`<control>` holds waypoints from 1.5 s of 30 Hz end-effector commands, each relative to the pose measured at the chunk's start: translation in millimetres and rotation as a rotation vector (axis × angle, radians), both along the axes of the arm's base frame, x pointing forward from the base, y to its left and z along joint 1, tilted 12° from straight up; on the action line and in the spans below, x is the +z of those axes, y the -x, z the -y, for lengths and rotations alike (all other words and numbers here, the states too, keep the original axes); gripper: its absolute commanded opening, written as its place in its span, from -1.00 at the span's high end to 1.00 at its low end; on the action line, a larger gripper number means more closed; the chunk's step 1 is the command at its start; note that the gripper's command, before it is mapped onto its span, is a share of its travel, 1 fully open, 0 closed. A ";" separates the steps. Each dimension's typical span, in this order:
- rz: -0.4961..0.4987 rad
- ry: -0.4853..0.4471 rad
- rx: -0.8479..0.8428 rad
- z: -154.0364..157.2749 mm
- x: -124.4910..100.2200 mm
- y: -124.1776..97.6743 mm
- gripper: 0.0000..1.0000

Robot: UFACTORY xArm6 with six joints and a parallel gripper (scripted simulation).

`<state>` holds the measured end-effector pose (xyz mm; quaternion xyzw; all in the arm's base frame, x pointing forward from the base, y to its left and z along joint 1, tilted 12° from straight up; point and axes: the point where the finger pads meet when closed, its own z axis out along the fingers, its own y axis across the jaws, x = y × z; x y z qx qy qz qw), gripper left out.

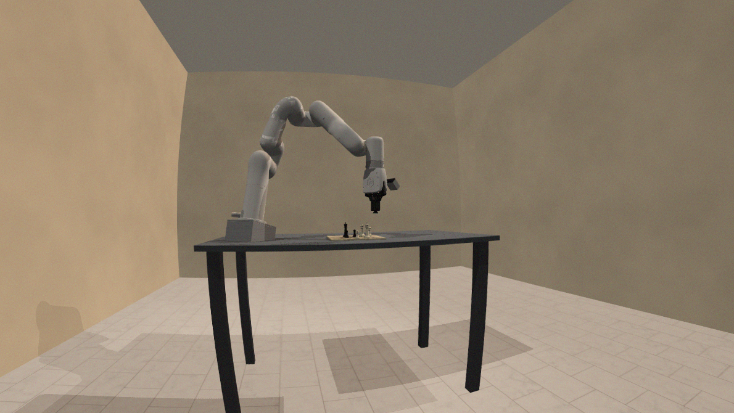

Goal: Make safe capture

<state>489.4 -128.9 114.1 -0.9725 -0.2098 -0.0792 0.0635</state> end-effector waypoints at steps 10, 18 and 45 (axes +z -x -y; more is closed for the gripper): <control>0.100 0.083 0.605 -25.1 5.6 -4.1 1.00; 0.145 0.132 0.926 -40.7 7.8 -5.2 1.00; 0.265 0.305 2.047 -117.8 18.3 -3.2 1.00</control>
